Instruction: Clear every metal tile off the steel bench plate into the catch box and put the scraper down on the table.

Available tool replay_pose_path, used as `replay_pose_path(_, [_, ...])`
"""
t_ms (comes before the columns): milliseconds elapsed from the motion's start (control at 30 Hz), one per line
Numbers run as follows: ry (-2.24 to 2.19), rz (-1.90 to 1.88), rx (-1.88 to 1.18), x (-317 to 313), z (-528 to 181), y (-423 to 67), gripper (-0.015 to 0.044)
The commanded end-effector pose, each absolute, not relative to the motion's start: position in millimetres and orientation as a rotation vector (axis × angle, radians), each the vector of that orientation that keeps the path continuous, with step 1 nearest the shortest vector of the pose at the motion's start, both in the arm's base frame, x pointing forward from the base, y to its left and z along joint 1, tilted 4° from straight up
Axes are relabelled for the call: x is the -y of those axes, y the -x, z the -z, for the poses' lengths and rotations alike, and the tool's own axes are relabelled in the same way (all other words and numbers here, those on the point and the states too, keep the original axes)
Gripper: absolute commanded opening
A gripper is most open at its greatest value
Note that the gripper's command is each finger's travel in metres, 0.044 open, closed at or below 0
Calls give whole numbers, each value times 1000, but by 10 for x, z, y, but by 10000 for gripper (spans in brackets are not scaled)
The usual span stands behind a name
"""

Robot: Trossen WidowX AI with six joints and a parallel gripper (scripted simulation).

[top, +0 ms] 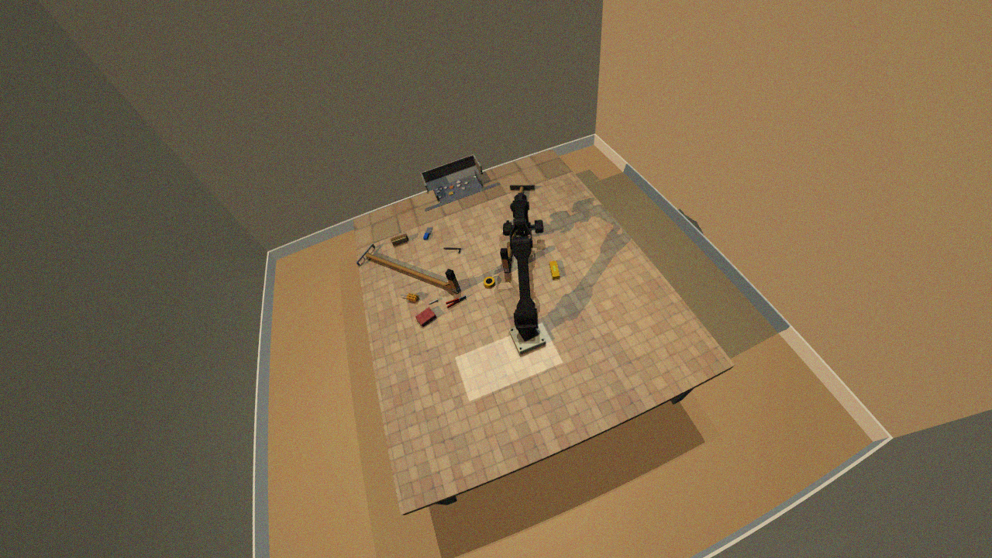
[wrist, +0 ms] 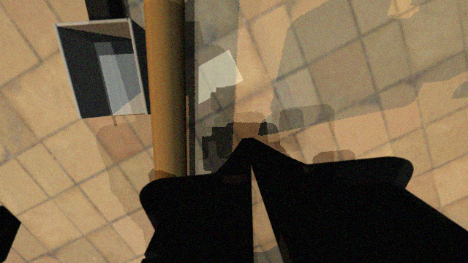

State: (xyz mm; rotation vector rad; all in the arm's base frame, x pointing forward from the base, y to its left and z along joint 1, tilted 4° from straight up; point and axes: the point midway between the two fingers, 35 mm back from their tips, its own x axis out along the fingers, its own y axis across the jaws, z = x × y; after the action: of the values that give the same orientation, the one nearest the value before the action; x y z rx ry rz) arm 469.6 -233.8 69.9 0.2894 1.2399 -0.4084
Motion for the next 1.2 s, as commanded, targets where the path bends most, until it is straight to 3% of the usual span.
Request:
replay_pose_path(0, [-293, 409, -1234, 2310, -707, -4733, 0])
replay_pose_path(1167, [-297, 409, -1229, 2050, -713, -4954, 0])
